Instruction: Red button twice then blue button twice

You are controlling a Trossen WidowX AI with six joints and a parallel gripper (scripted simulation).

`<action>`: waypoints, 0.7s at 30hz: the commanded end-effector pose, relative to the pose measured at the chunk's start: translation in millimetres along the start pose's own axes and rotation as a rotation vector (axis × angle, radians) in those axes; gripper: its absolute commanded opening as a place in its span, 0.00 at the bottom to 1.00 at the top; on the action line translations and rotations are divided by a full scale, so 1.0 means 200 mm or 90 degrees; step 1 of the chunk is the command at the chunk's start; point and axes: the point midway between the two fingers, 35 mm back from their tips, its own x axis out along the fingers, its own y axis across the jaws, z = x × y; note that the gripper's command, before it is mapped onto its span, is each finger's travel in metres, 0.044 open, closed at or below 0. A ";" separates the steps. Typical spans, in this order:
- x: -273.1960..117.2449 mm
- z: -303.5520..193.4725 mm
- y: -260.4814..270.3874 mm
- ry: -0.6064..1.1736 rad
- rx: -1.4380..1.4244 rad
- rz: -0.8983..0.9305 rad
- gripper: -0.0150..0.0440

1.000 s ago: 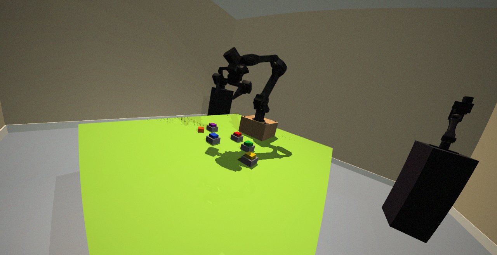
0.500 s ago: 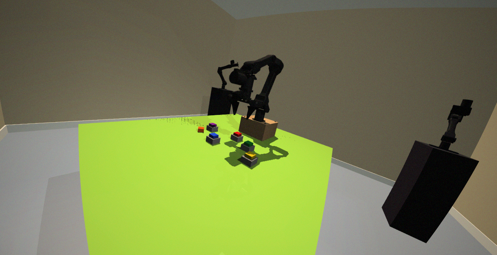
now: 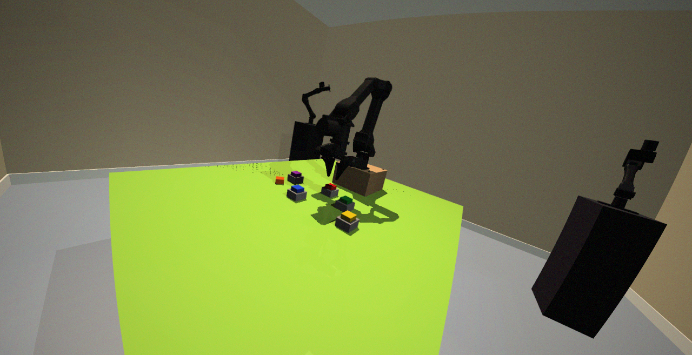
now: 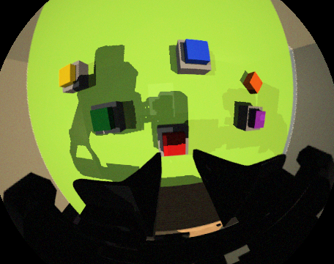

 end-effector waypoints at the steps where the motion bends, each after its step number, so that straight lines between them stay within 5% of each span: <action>1: 0.02 -0.01 0.00 0.003 0.000 -0.003 0.29; 21: 0.10 -0.01 0.00 0.004 0.000 -0.003 0.29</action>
